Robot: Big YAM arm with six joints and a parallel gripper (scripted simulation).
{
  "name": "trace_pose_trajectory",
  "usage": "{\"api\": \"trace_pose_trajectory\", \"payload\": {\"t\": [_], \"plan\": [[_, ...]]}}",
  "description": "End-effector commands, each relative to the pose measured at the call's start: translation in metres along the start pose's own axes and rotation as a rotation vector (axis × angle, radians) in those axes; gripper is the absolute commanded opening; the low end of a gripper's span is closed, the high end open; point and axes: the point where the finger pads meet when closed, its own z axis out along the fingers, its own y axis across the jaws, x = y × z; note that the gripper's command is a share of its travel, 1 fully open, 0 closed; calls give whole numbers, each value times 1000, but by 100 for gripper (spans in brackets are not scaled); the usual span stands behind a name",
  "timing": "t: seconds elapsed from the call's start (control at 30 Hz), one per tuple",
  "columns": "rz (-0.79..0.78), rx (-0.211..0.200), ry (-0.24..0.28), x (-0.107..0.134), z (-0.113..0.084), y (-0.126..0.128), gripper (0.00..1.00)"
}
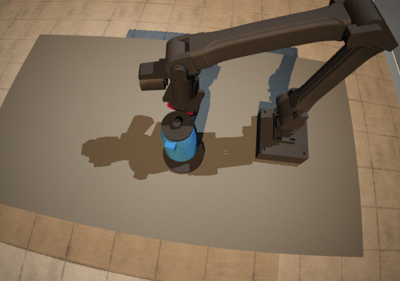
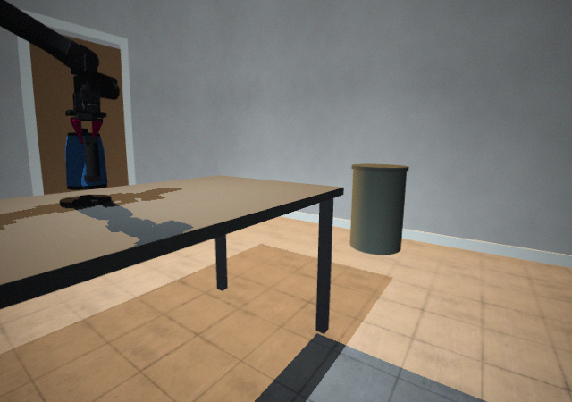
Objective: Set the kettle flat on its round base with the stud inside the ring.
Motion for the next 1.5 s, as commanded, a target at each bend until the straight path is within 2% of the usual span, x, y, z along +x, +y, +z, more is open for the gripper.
{"api": "trace_pose_trajectory", "payload": {"t": [0.0, 0.6, 0.63, 0.7, 0.73, 0.8, 0.83, 0.97, 1.47], "plan": [[-4, -91, 40, 12, -38, 19, 0], [-1, -95, 42, 14, -37, 19, 0], [-1, -90, 40, 14, -33, 17, 0], [-1, -50, 24, 10, -13, 0, 0], [-1, -50, 24, 11, -12, -1, 0], [-1, -50, 24, 11, -12, -1, 0], [-1, -103, 47, 20, -34, 16, 0], [2, -77, 35, 17, -21, 6, 0], [3, -76, 36, 15, -20, 7, 0]]}}
